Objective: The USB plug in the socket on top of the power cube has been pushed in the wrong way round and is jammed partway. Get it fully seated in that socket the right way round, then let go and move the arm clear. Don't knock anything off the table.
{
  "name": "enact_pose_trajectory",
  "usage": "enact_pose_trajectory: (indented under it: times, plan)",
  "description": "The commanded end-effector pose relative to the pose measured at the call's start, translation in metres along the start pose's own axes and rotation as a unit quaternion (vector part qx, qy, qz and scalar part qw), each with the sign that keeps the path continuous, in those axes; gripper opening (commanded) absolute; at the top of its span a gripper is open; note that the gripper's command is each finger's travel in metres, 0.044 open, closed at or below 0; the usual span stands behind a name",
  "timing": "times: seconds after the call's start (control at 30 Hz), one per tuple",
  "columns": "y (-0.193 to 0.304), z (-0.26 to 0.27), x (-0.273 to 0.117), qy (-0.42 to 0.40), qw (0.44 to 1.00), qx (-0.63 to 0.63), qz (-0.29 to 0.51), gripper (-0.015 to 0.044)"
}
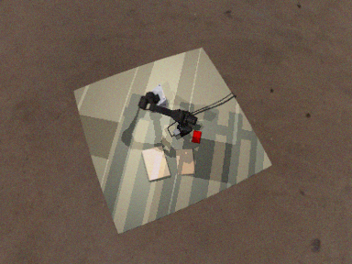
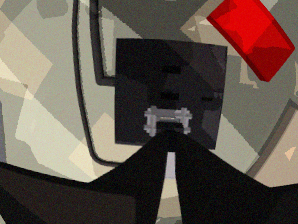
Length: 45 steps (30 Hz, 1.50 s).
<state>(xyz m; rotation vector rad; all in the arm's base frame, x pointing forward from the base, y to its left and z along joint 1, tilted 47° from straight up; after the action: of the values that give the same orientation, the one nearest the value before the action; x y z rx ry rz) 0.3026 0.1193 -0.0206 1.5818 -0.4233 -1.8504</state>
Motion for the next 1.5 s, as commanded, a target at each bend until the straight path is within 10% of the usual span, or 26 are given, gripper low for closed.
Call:
enact_pose_trajectory:
  times: [0.0,1.47]
  plan:
    - [-0.0002,0.0000,0.0005,0.000,1.000,-0.001,-0.001,0.0000]
    - [0.0003,0.0000,0.0058,0.000,1.000,-0.001,-0.001,0.0000]
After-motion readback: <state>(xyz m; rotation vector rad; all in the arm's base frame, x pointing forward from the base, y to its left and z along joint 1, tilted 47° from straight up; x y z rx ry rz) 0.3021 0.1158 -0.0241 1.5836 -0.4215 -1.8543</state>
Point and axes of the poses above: the point midway between the two fingers, 35 mm back from their tips, its own x axis out along the fingers, its own z axis across the jaws, y = z × x, the point moved 3 cm from there along -x, back along the fingers, and after that the axes turned 9 degrees about -x, right-handed, at the moved point
